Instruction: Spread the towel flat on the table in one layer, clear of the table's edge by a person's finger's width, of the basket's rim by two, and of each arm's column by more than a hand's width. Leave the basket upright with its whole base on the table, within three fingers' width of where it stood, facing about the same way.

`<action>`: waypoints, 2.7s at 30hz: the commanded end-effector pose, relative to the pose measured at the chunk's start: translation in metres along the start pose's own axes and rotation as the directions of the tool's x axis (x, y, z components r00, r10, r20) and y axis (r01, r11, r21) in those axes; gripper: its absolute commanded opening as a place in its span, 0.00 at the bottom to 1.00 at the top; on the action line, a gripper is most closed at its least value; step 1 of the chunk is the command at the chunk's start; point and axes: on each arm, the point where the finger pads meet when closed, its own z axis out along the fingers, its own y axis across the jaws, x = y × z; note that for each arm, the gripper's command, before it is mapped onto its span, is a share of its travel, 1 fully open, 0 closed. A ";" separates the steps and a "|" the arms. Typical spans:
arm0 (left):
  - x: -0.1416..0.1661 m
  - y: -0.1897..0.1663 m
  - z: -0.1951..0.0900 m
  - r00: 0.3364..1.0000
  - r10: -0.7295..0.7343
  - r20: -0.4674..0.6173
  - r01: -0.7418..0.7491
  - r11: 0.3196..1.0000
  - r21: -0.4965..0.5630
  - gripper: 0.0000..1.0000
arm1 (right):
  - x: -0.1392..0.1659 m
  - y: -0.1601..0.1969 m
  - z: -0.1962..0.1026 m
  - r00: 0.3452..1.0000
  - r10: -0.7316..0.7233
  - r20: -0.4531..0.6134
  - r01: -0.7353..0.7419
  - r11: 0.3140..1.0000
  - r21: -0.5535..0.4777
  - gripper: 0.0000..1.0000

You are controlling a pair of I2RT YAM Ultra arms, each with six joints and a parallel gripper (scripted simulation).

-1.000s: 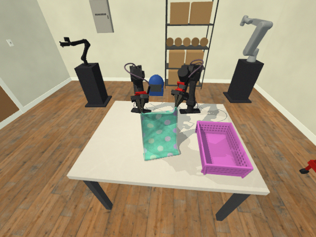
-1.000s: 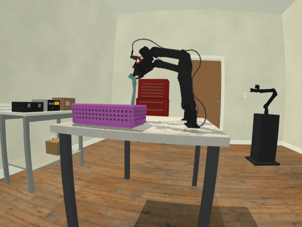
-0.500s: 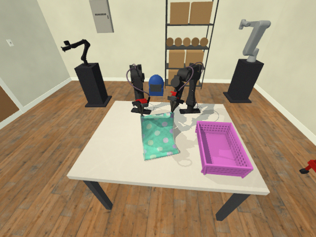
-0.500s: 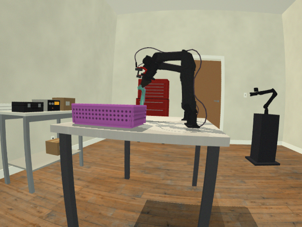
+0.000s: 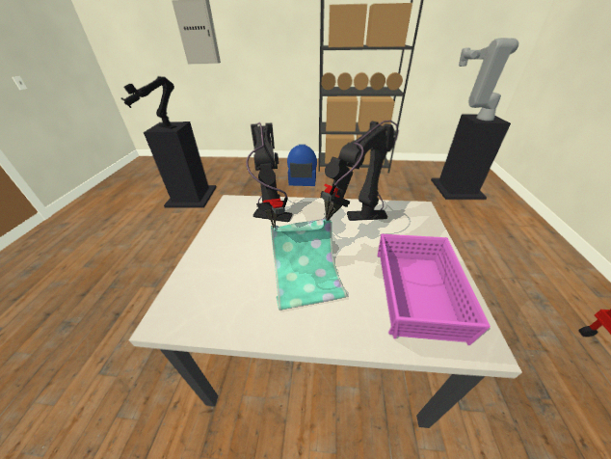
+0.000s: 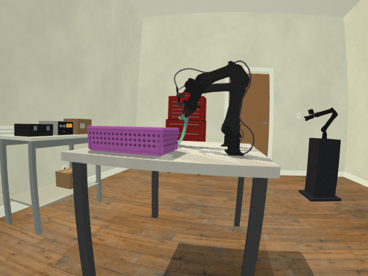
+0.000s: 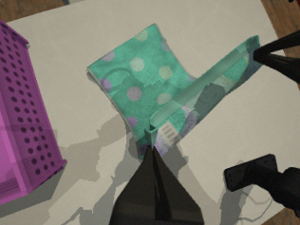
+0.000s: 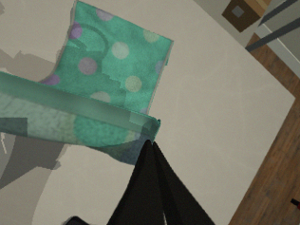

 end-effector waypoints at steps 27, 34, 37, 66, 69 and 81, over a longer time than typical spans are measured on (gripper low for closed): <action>0.112 -0.090 0.055 0.966 0.245 0.082 -0.255 0.955 0.149 0.00 | 0.150 -0.017 0.036 0.997 0.033 0.072 -0.037 0.998 0.051 0.00; 0.142 -0.107 0.073 0.951 0.305 0.056 -0.310 0.932 0.185 0.00 | 0.182 -0.018 0.043 0.994 0.051 -0.097 -0.046 0.997 0.055 0.00; 0.152 -0.114 0.078 0.942 0.329 0.061 -0.334 0.921 0.203 0.00 | 0.204 -0.018 0.049 0.982 0.060 -0.179 -0.051 0.997 0.058 0.00; 0.190 -0.136 0.095 0.910 0.410 0.060 -0.411 0.875 0.256 0.00 | 0.236 -0.021 0.056 0.942 0.090 -0.323 -0.071 0.995 0.070 0.00; 0.190 -0.136 0.095 0.910 0.410 0.060 -0.411 0.875 0.256 0.00 | 0.236 -0.021 0.056 0.942 0.090 -0.323 -0.071 0.995 0.070 0.00; 0.168 -0.158 0.077 0.897 0.420 0.140 -0.443 0.851 0.282 0.12 | 0.233 -0.018 0.042 0.930 0.078 -0.360 -0.059 0.996 0.062 0.12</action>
